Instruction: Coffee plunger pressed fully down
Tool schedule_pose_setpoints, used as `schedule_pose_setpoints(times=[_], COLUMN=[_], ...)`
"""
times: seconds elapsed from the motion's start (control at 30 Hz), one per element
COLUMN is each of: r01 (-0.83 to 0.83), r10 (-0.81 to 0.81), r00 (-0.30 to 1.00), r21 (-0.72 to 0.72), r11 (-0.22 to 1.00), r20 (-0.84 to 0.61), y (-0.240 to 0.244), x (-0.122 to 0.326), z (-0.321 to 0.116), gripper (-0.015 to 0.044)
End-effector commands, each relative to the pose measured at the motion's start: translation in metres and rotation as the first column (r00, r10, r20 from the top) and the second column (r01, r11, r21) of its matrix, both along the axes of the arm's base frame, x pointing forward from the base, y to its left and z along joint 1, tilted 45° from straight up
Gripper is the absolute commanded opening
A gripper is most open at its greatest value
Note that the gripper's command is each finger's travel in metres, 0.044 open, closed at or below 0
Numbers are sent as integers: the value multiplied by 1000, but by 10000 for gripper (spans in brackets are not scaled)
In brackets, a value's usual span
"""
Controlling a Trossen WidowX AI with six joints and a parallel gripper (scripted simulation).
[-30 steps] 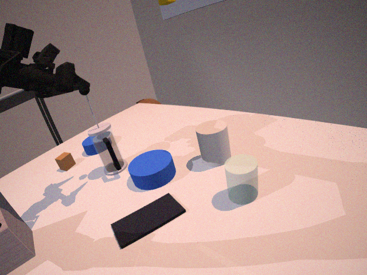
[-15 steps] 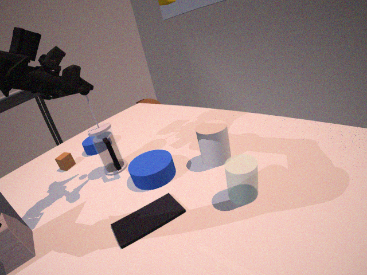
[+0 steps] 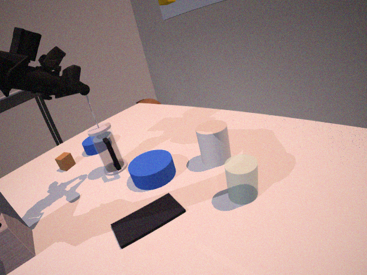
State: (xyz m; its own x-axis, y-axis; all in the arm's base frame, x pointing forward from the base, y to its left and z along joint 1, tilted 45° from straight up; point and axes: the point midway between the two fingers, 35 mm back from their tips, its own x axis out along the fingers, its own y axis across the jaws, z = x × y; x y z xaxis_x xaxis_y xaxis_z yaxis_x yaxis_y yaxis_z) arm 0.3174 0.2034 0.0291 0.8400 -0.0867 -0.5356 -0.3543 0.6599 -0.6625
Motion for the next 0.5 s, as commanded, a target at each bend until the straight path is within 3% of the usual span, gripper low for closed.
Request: schedule_pose_setpoints(times=[0.0,0.47], r01=[-6,-5], r10=[6,5], r00=[1000,1000], r21=[4,4], r11=[1000,1000], r20=[3,1], y=[2,-8], x=[1,6], z=[1,-14], gripper=[122,122])
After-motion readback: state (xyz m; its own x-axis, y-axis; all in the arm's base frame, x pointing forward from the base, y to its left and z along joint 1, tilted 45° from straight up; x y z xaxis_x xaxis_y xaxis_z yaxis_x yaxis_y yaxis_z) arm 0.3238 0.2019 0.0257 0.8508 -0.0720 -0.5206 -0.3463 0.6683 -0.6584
